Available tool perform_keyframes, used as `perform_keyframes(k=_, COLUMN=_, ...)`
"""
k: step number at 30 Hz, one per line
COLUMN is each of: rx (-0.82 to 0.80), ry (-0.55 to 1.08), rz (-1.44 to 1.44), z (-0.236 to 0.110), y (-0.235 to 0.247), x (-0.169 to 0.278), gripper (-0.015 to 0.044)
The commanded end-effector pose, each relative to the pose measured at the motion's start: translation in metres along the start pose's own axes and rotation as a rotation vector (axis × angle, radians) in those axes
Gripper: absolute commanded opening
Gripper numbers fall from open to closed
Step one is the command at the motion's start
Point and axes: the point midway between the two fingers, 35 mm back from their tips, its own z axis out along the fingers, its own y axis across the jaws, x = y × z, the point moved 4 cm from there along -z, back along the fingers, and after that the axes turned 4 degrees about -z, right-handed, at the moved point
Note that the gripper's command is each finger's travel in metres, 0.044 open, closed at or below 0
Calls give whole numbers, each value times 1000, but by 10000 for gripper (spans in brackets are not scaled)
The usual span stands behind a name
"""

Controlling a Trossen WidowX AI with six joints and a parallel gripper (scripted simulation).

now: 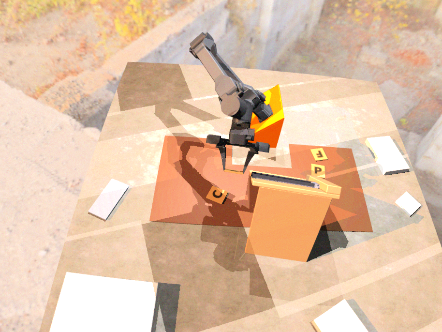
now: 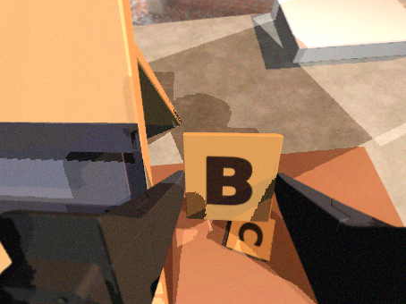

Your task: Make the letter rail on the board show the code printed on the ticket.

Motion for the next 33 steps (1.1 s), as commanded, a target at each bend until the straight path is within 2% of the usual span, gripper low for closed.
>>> perform_keyframes(k=1, rx=3, ry=4, rz=0, z=0, y=3, x=1, gripper=0)
perform_keyframes(k=33, rx=2, ry=4, rz=1, z=0, y=19, x=0, gripper=0)
